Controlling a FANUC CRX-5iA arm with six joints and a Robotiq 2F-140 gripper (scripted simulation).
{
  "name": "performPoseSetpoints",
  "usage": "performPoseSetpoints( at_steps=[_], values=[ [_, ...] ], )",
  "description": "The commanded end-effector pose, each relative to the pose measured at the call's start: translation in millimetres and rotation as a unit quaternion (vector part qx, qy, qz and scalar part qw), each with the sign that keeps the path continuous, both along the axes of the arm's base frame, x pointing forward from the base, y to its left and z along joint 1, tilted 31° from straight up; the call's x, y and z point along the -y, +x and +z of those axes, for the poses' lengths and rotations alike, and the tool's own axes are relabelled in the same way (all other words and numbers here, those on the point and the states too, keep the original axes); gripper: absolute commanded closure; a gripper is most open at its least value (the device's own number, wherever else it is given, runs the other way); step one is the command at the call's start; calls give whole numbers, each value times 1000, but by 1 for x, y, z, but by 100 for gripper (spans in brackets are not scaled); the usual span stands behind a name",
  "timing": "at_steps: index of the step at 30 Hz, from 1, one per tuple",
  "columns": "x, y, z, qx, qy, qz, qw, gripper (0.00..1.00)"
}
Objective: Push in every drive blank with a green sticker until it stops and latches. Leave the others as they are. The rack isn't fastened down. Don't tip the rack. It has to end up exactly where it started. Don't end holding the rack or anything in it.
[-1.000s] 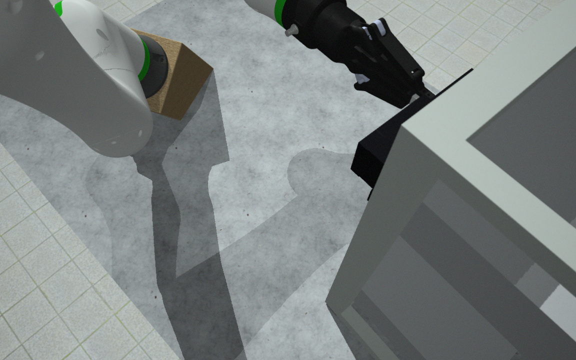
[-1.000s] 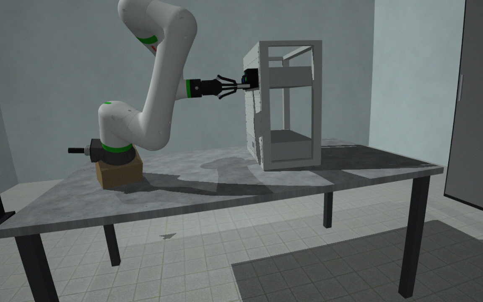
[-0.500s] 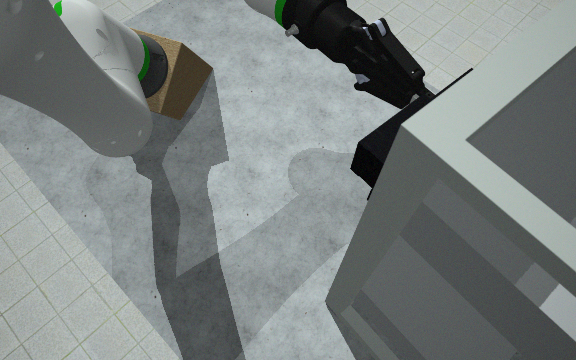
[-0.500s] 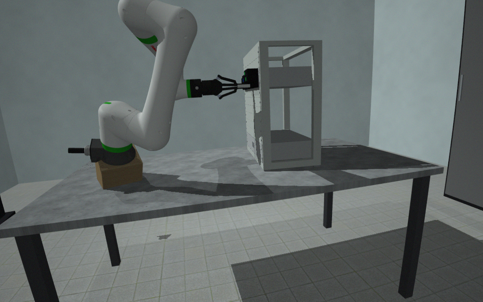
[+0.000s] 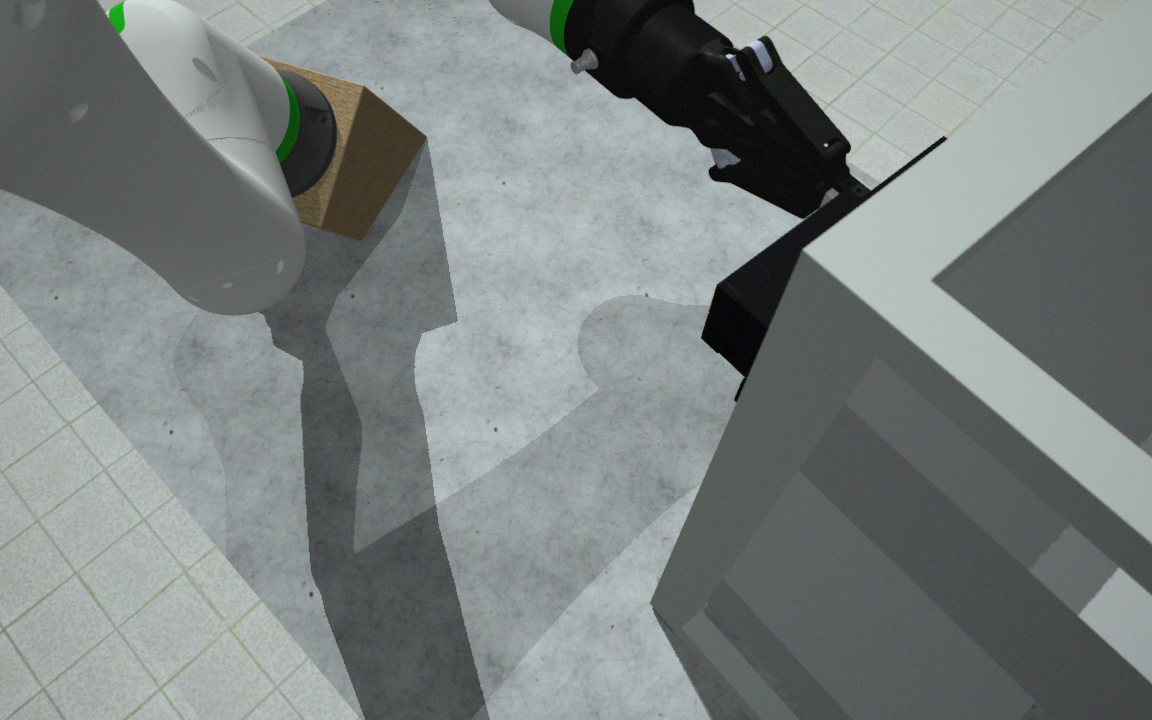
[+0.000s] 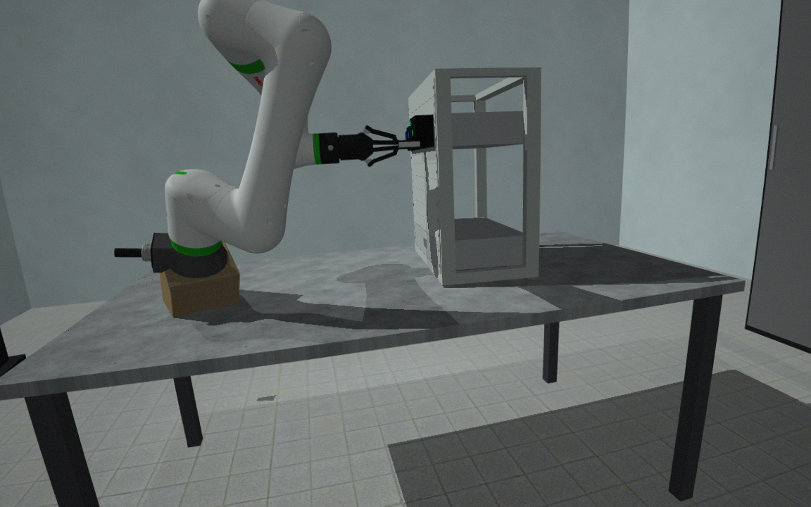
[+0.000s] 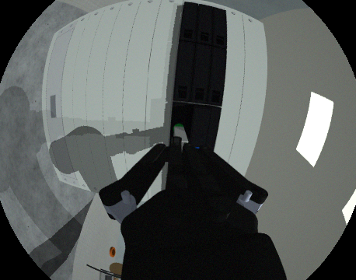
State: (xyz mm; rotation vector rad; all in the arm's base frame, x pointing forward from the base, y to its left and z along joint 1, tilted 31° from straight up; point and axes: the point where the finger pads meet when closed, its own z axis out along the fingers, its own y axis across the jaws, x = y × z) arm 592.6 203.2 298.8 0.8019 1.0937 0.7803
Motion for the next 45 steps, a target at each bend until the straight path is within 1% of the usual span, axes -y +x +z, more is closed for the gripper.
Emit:
performPoseSetpoints(
  at_steps=[1,21,25,30,32,38,41,45],
  values=[
    [0,0,0,0,0,0,1000,100],
    [-1,-3,-1,0,0,0,1000,100],
    [-3,-16,-4,0,0,0,1000,100],
    [-8,-43,-11,0,0,0,1000,100],
    [-8,-43,-11,0,0,0,1000,100],
    [-13,-71,-19,0,0,0,1000,100],
    [-14,-77,-21,0,0,0,1000,100],
    [-14,-78,-21,0,0,0,1000,100]
  ],
)
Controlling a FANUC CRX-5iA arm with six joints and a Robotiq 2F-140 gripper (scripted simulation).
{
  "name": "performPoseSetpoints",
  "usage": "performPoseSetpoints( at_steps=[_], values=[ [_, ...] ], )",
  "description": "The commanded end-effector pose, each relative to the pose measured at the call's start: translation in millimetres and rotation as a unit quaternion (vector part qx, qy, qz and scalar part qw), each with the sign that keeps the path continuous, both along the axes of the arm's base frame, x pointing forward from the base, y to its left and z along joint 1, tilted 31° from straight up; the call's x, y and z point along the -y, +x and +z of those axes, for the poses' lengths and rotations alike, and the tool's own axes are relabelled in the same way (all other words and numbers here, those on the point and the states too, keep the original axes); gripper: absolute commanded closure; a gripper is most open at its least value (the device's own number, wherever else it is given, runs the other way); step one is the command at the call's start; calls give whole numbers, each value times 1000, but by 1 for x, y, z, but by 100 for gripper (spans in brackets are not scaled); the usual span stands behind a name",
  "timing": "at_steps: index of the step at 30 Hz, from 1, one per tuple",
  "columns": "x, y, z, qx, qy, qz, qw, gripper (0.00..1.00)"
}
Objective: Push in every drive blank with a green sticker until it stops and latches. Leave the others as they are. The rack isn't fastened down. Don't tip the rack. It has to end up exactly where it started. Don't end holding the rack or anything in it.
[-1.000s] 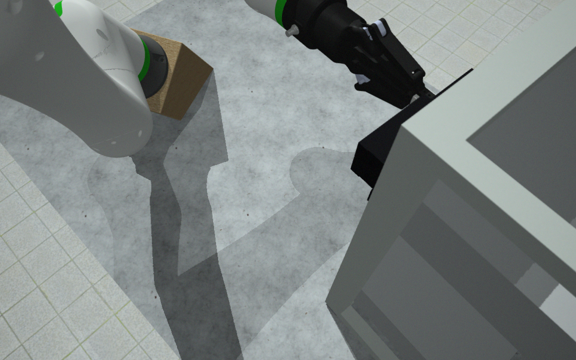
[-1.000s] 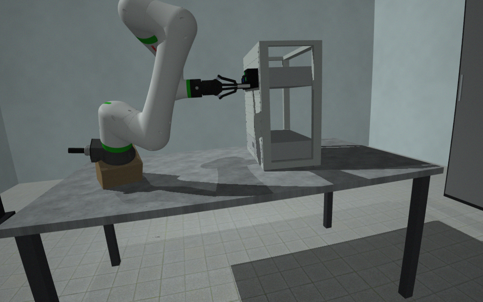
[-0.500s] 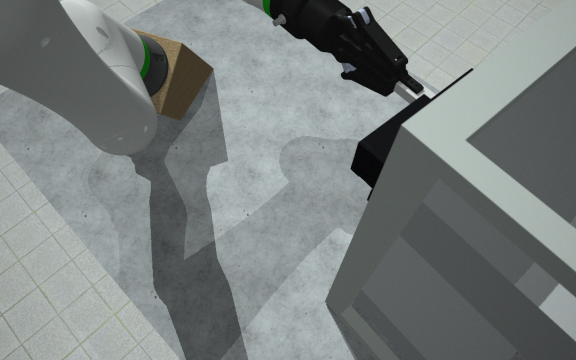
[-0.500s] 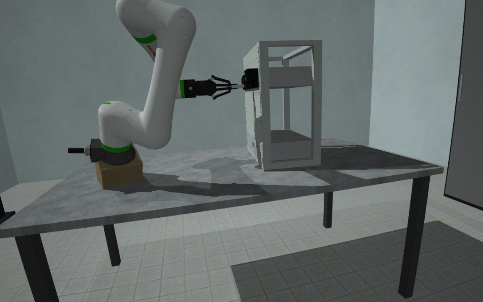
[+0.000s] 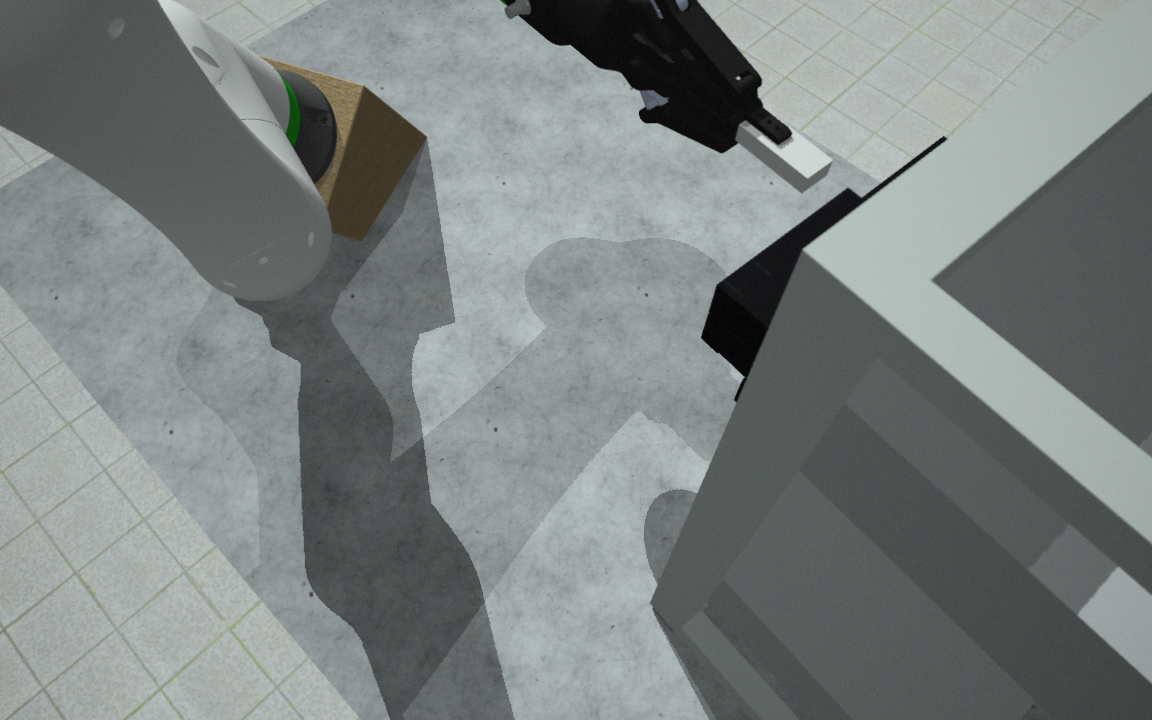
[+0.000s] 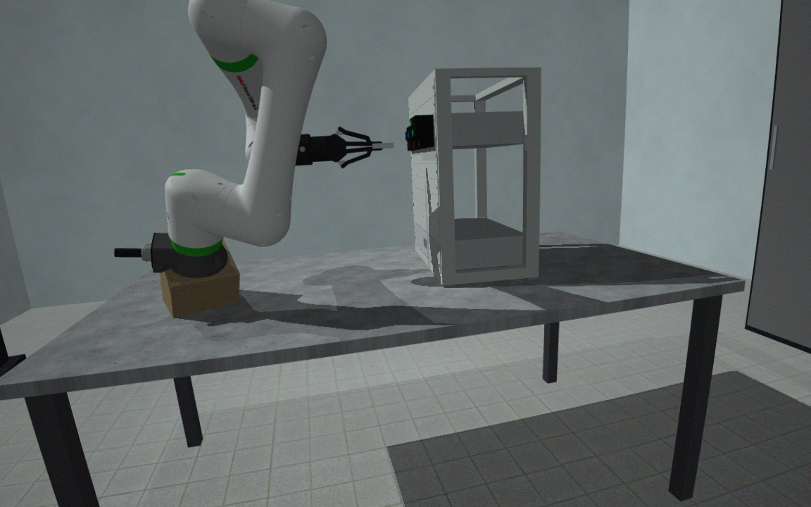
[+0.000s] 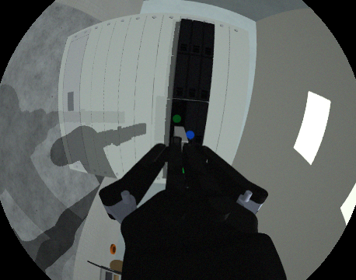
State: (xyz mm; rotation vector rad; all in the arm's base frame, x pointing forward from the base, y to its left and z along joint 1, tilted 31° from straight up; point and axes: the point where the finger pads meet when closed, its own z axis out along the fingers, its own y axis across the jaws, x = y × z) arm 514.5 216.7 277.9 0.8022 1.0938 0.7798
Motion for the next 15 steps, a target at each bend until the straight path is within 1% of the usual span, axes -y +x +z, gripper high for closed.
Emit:
performPoseSetpoints(
  at_steps=[1,8,15],
  values=[
    [0,0,0,0,0,0,1000,100],
    [5,-3,5,0,0,0,1000,100],
    [28,-12,26,0,0,0,1000,100]
  ],
)
